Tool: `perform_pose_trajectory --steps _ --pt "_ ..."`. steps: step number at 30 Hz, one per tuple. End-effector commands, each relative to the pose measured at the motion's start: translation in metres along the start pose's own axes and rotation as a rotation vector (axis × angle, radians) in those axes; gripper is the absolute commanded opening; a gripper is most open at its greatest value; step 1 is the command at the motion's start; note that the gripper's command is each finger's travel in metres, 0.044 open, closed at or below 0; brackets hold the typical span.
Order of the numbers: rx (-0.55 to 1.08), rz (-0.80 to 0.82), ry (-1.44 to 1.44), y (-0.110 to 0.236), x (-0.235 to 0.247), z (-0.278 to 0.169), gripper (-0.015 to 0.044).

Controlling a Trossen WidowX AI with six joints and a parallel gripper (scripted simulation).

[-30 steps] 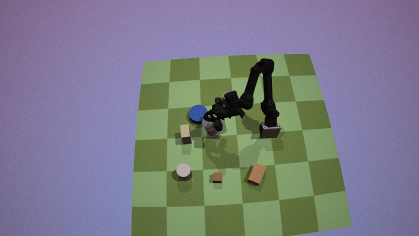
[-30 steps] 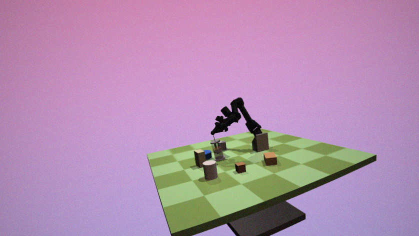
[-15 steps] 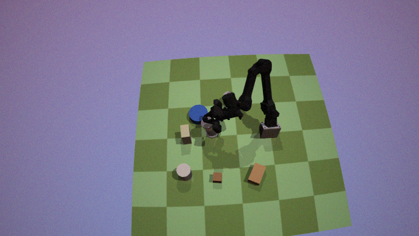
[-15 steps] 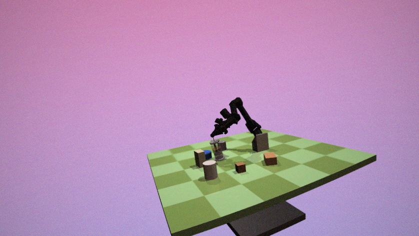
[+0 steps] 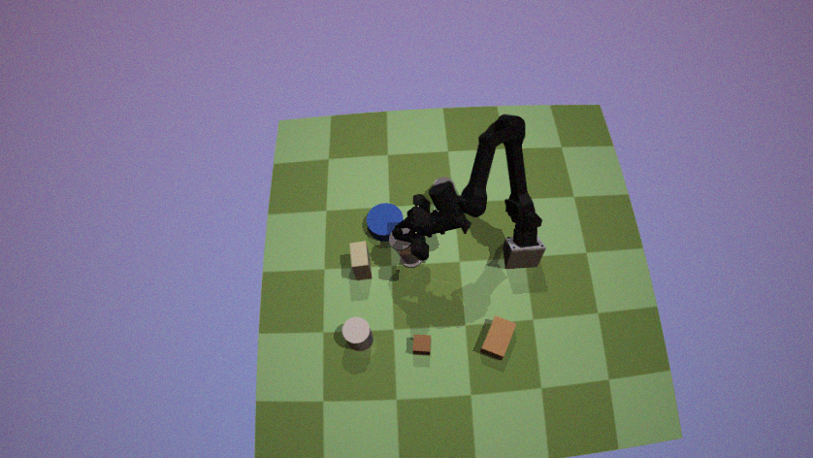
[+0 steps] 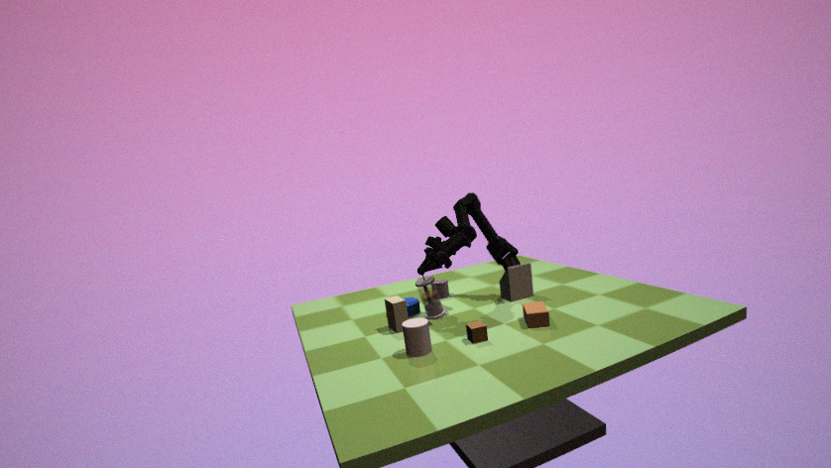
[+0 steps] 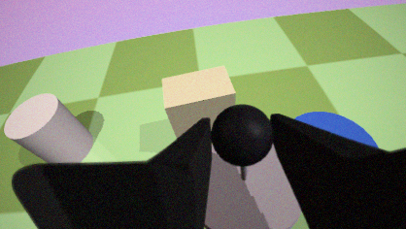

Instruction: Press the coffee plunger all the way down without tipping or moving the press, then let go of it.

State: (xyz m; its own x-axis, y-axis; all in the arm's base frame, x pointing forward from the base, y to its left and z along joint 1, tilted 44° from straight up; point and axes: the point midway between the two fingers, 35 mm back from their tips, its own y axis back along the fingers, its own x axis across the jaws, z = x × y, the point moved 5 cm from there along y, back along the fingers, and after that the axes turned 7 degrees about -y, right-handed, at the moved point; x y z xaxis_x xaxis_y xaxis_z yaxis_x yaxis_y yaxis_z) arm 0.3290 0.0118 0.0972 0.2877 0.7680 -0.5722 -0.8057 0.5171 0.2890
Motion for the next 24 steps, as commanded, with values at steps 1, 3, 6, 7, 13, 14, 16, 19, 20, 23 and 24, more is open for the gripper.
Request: perform_pose_trajectory --steps 1,3,6,7,13,14,16,19,20,23,24 --pt "0.034 -0.016 0.026 -0.0039 -0.001 -0.0083 0.0127" --pt "0.034 -0.016 0.026 -0.0041 -0.0008 -0.0081 0.0127" --pt "0.034 -0.016 0.026 -0.0046 -0.0004 -0.0077 0.0127" --pt "0.034 -0.016 0.026 -0.0048 -0.0003 -0.0075 0.0127" --pt "0.034 -0.016 0.025 -0.0054 0.0005 -0.0071 0.0127" --pt "0.034 -0.016 0.025 -0.0055 0.0006 -0.007 0.0127" --pt "0.034 -0.016 0.025 -0.0057 0.0007 -0.0068 0.0127" --pt "0.034 -0.016 0.025 -0.0061 0.001 -0.0066 0.0127" --pt "0.034 -0.016 0.025 -0.0062 0.0011 -0.0065 0.0127" --pt "0.034 -0.016 0.025 -0.0065 0.0013 -0.0062 0.0127" --pt "0.034 -0.016 0.025 -0.0066 0.0014 -0.0061 0.0127"
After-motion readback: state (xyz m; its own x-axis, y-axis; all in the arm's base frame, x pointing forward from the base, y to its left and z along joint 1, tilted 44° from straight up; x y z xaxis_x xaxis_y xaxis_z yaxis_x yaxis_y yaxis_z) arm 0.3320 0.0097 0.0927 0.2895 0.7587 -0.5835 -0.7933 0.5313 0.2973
